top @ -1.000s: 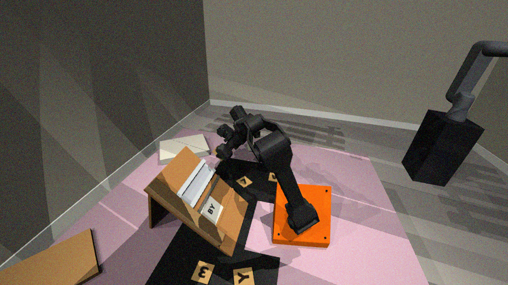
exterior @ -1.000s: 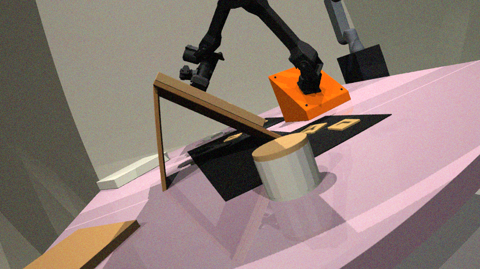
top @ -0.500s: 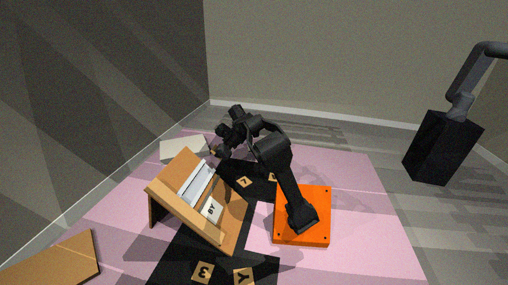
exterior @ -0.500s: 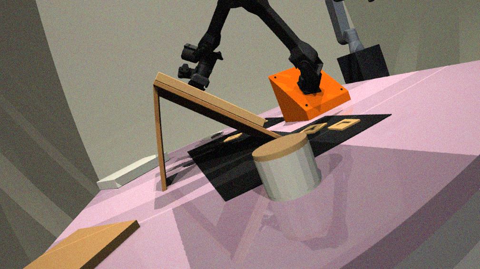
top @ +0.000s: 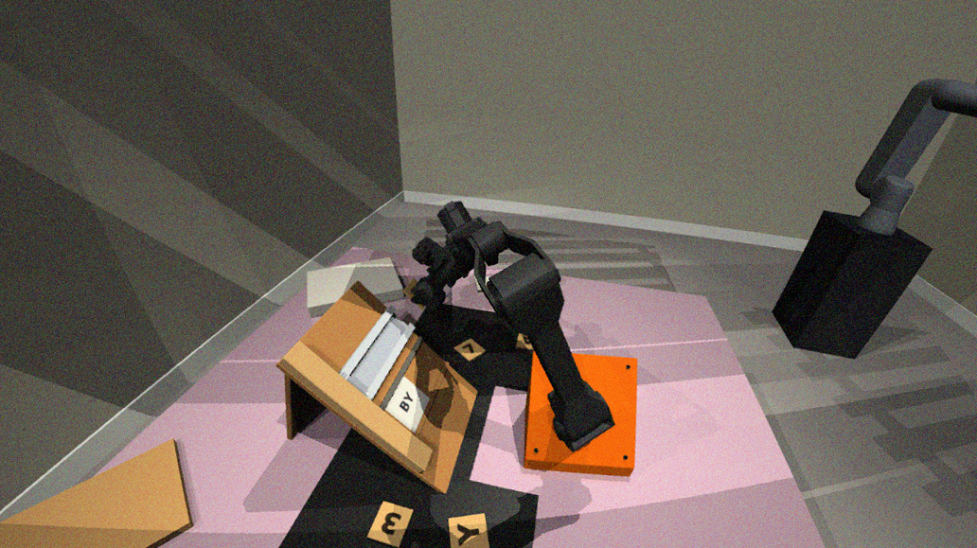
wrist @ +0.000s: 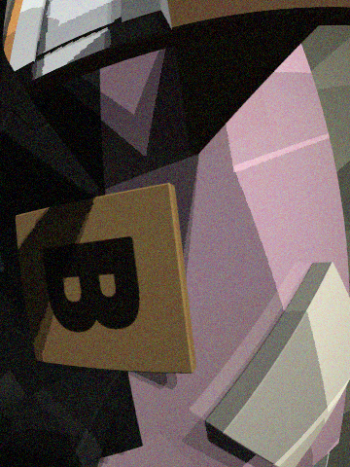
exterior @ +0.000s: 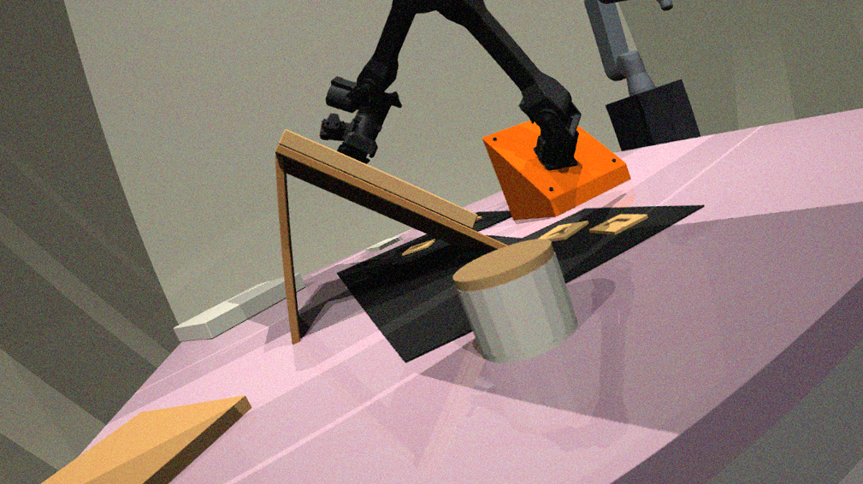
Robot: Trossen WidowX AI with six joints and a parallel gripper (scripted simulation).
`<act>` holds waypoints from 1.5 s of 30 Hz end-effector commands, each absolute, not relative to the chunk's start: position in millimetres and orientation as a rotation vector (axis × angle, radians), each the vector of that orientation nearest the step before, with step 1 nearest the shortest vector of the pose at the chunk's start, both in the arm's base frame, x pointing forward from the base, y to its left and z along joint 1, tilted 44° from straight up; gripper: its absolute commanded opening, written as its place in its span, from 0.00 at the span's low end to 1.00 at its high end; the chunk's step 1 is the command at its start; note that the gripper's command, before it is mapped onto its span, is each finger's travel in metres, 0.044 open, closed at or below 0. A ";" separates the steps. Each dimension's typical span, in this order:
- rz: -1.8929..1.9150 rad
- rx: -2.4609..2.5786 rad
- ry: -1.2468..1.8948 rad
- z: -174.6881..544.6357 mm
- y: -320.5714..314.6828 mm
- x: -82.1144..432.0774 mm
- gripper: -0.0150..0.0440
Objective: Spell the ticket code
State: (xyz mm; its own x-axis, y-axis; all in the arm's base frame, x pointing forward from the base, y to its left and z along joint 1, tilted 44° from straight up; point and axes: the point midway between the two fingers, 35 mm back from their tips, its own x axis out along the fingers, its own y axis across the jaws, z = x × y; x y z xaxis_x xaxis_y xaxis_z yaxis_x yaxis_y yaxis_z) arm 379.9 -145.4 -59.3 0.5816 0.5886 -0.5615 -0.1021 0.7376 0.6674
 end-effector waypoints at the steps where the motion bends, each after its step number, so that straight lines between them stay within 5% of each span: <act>1: 0.439 0.639 0.866 -58.4 -141.1 378.7 0.25; 45: 0.440 0.641 0.867 -44.4 -124.5 376.3 0.25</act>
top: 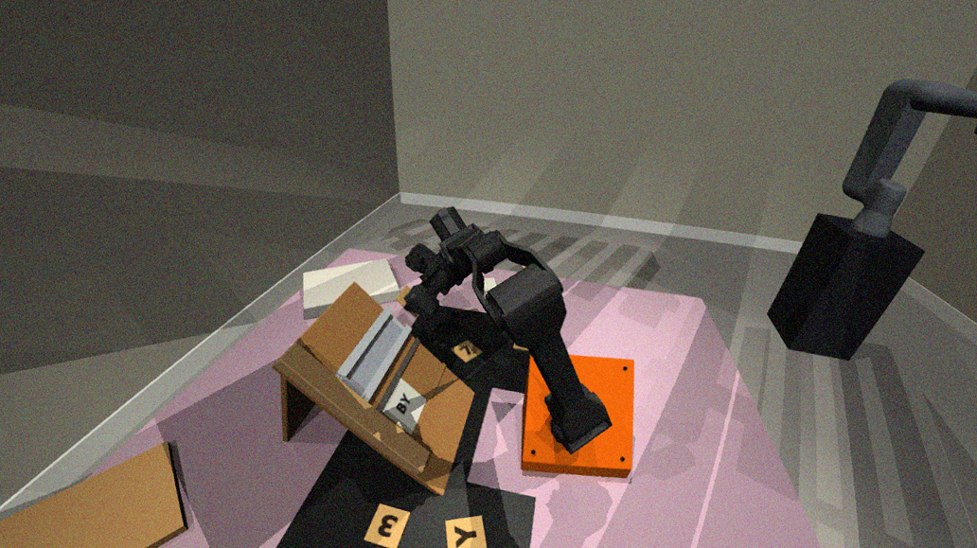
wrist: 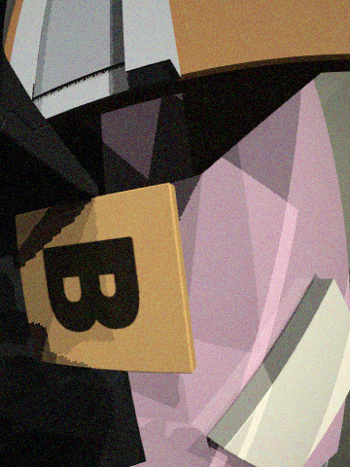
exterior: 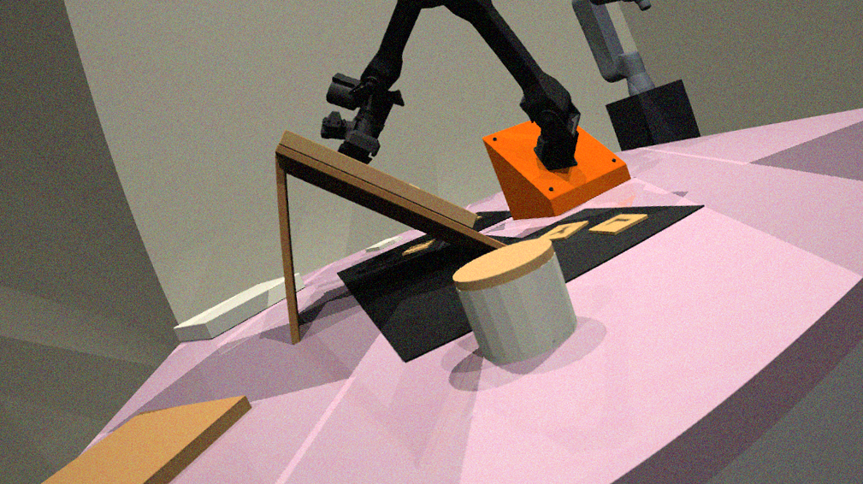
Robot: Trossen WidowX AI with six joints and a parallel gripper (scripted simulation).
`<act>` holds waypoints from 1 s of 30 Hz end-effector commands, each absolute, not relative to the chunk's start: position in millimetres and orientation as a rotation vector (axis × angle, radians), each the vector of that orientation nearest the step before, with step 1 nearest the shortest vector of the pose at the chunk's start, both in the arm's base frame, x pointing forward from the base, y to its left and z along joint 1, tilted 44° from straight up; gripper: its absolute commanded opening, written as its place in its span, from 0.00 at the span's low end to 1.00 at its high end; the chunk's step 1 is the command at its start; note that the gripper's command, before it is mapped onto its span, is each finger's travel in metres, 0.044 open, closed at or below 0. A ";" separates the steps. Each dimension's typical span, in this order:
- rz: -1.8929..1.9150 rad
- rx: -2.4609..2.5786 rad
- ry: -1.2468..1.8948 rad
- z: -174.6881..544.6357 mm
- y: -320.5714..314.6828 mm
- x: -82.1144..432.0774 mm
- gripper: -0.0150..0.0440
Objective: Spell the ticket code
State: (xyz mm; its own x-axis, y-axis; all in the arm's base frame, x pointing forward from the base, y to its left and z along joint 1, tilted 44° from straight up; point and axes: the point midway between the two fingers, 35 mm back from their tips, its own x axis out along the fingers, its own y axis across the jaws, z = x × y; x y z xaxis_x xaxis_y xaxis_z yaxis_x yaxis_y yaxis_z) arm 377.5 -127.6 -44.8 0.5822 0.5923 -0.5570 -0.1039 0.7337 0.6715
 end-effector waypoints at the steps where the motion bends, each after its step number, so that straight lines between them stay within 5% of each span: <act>1: 0.440 0.641 0.867 -44.1 -124.1 376.2 0.25; 30: 0.440 0.642 0.867 -34.4 -113.4 374.9 0.25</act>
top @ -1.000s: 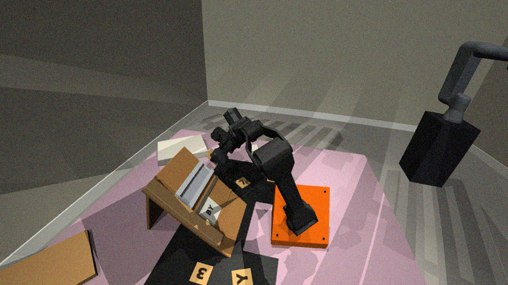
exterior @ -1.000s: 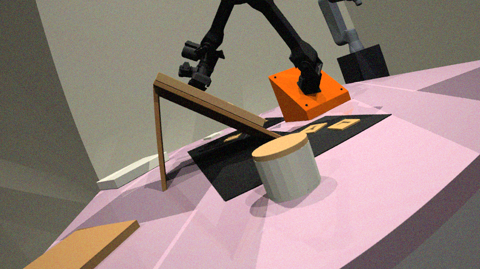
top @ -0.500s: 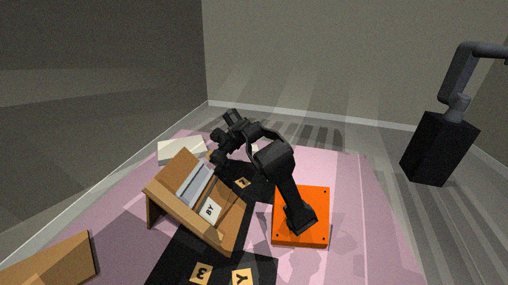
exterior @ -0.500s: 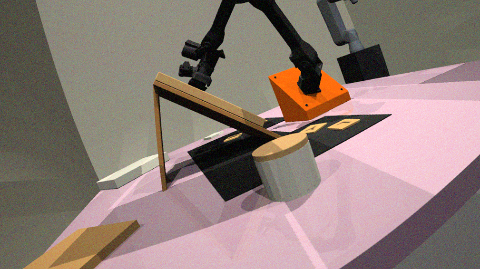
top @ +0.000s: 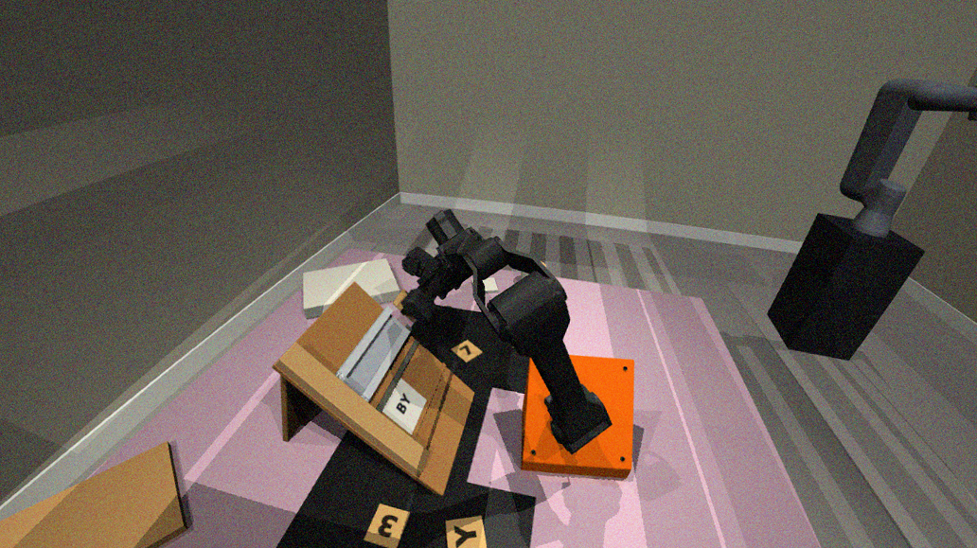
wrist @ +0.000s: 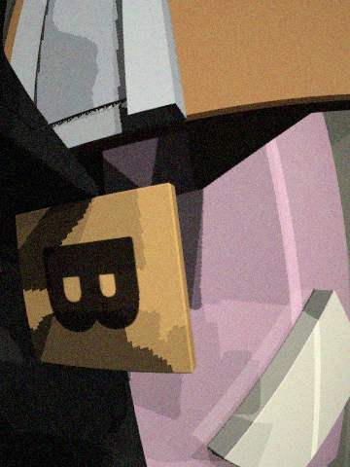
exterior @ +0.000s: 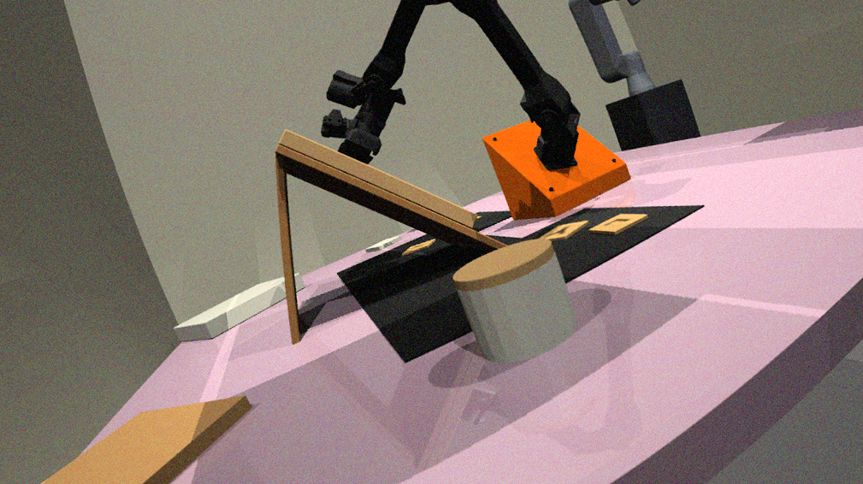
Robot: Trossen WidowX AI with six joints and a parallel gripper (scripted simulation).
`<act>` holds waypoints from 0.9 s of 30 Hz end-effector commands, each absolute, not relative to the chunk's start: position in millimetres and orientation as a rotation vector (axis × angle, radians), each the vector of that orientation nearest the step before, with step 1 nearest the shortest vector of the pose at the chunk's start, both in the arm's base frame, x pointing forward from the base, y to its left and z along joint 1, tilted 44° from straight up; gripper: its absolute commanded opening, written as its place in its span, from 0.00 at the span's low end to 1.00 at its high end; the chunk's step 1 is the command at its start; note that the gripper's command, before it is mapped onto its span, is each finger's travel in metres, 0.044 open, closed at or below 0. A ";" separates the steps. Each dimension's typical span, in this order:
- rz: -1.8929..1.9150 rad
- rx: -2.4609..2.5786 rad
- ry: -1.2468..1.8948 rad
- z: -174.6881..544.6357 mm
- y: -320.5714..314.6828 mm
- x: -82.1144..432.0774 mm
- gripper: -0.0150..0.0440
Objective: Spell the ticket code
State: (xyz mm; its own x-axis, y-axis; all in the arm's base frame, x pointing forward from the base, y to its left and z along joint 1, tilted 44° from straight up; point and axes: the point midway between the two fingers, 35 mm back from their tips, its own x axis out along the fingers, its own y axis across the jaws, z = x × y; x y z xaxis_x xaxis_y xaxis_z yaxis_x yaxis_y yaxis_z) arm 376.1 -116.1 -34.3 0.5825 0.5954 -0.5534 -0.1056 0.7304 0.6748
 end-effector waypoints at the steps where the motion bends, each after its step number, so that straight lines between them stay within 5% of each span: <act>1: 0.440 0.642 0.867 -34.1 -113.0 374.8 0.25; 27: 0.440 0.643 0.867 -25.3 -103.5 373.7 0.25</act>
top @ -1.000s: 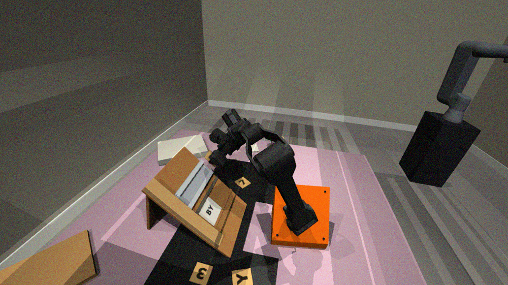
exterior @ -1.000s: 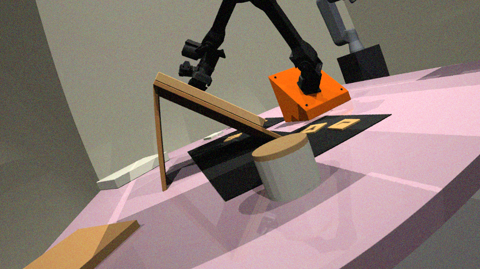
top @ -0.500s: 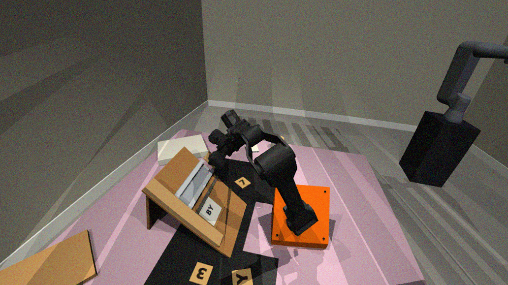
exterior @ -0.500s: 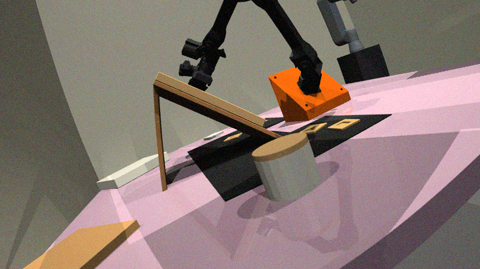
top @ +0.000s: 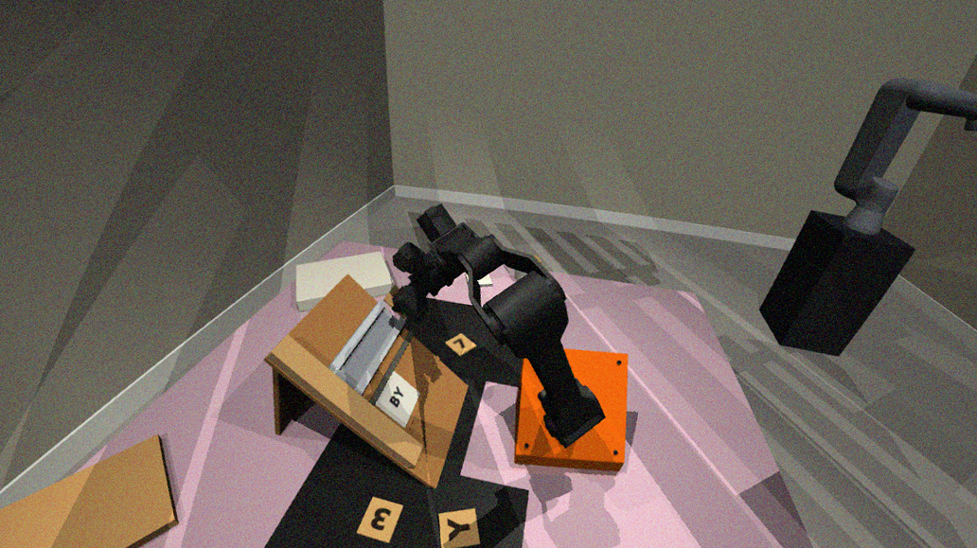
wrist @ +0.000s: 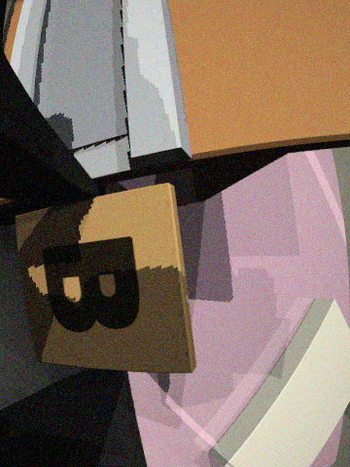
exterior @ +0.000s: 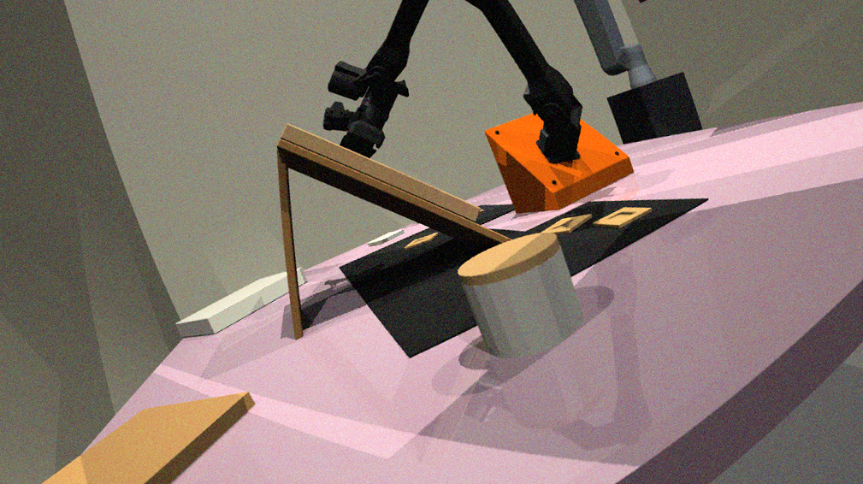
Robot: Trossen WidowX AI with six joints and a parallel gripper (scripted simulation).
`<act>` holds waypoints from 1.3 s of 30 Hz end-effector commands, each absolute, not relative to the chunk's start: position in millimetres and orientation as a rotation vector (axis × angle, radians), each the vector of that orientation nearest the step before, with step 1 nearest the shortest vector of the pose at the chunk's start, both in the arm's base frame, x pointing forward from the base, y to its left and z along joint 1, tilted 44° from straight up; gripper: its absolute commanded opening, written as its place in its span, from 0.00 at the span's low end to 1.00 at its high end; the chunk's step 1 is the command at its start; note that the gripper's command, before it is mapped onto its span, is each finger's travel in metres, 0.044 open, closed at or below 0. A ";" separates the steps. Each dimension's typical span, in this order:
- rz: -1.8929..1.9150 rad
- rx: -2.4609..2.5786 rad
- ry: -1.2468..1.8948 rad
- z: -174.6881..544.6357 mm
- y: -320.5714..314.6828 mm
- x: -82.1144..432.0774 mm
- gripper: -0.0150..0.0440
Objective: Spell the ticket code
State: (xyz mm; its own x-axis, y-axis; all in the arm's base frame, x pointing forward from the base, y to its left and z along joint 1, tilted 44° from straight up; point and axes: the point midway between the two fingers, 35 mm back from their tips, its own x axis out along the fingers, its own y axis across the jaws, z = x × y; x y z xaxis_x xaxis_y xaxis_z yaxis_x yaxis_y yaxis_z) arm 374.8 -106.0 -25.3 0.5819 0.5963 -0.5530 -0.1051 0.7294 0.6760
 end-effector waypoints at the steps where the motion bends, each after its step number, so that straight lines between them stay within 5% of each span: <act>1: 0.440 0.643 0.867 -24.9 -103.2 373.7 0.25; 39: 0.441 0.644 0.867 -11.9 -89.3 372.2 0.25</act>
State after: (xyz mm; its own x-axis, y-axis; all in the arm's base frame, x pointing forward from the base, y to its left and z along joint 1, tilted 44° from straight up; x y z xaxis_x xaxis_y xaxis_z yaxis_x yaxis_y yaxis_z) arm 373.2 -91.7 -12.1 0.5811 0.5974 -0.5526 -0.1043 0.7281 0.6775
